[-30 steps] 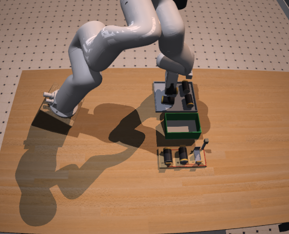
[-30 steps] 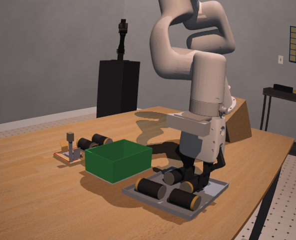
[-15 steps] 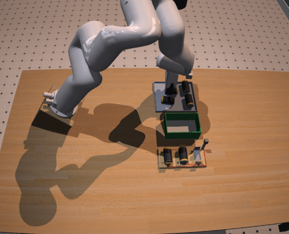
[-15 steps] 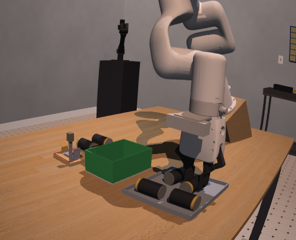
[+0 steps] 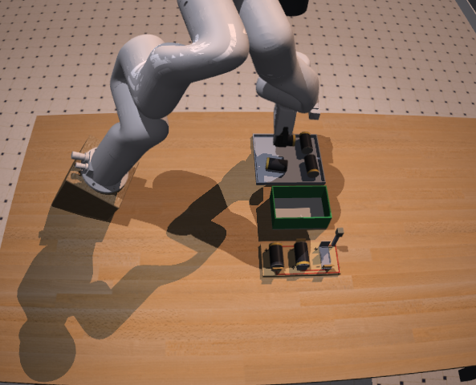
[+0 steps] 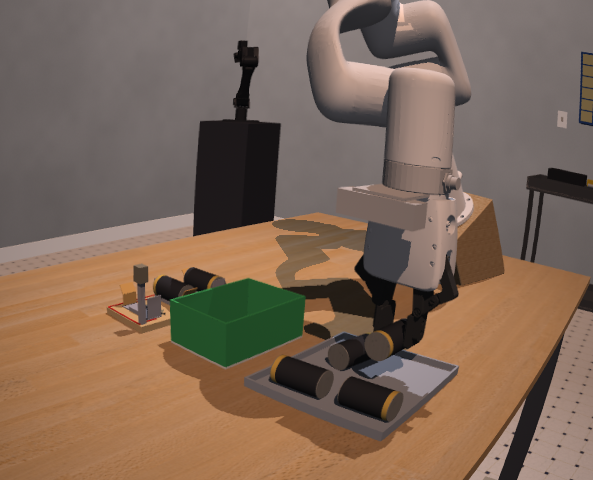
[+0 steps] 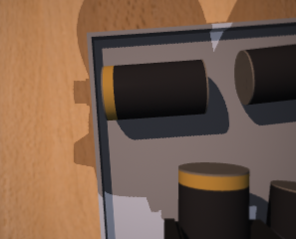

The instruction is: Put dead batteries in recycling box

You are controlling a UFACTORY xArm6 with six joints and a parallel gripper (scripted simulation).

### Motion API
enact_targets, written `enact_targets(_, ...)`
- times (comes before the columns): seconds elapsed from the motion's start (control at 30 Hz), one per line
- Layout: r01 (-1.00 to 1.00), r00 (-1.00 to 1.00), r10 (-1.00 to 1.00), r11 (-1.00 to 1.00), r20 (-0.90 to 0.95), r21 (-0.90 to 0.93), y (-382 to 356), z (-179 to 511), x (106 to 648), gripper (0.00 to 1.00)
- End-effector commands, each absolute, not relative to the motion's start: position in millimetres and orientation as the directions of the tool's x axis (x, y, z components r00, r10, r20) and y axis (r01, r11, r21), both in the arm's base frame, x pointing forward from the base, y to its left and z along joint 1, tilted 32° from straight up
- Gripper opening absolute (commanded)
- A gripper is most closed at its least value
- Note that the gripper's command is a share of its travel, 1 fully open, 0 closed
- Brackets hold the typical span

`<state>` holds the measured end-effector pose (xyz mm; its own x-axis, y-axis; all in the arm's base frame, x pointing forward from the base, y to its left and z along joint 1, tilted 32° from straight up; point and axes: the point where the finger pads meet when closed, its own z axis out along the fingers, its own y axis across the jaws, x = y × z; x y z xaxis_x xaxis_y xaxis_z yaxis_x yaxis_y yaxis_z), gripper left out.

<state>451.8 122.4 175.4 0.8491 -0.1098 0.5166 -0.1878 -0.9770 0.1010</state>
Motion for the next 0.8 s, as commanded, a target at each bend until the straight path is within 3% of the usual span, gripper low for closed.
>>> enact_targets(0.0,-0.188,0.849,-0.110,-0.977,0.517,0.101,123,180,450,0.28)
enact_targets(0.17,-0.188,0.849,-0.110,-0.977,0.517,0.101,124,183,448,0.28)
enact_targets(0.4,-0.188,0.849,-0.110,-0.977,0.517,0.101,137,244,413,0.28)
enact_targets(0.77,-0.184,0.850,-0.105,-0.977,0.516,0.104,138,247,411,0.28)
